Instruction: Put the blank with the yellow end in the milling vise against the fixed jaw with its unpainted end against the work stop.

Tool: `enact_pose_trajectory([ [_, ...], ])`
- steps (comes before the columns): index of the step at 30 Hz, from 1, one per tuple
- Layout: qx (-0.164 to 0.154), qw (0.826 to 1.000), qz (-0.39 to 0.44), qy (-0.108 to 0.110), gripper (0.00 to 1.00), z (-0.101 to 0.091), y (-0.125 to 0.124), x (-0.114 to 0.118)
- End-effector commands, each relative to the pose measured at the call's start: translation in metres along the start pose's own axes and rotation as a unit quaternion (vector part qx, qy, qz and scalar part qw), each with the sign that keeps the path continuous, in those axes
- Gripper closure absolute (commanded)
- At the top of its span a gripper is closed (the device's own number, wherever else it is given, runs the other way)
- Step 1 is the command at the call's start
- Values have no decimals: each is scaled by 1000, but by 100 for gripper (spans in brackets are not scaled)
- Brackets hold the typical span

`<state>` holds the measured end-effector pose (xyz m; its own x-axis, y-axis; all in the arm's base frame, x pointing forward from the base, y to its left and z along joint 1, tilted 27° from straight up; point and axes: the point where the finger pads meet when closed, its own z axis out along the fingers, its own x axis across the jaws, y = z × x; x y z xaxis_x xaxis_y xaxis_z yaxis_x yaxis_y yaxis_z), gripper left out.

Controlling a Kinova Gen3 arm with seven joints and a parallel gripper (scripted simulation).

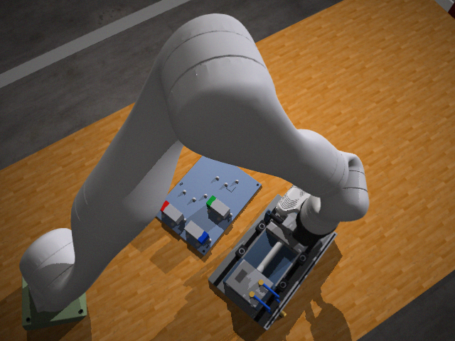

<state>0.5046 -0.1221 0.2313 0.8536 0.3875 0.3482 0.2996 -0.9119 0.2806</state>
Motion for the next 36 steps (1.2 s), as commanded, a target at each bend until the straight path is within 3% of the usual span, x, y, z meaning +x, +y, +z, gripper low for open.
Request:
enact_pose_trajectory([
  [1,0,1000,0,1,100,0,0,0],
  [36,0,1000,0,1,100,3,1,0],
])
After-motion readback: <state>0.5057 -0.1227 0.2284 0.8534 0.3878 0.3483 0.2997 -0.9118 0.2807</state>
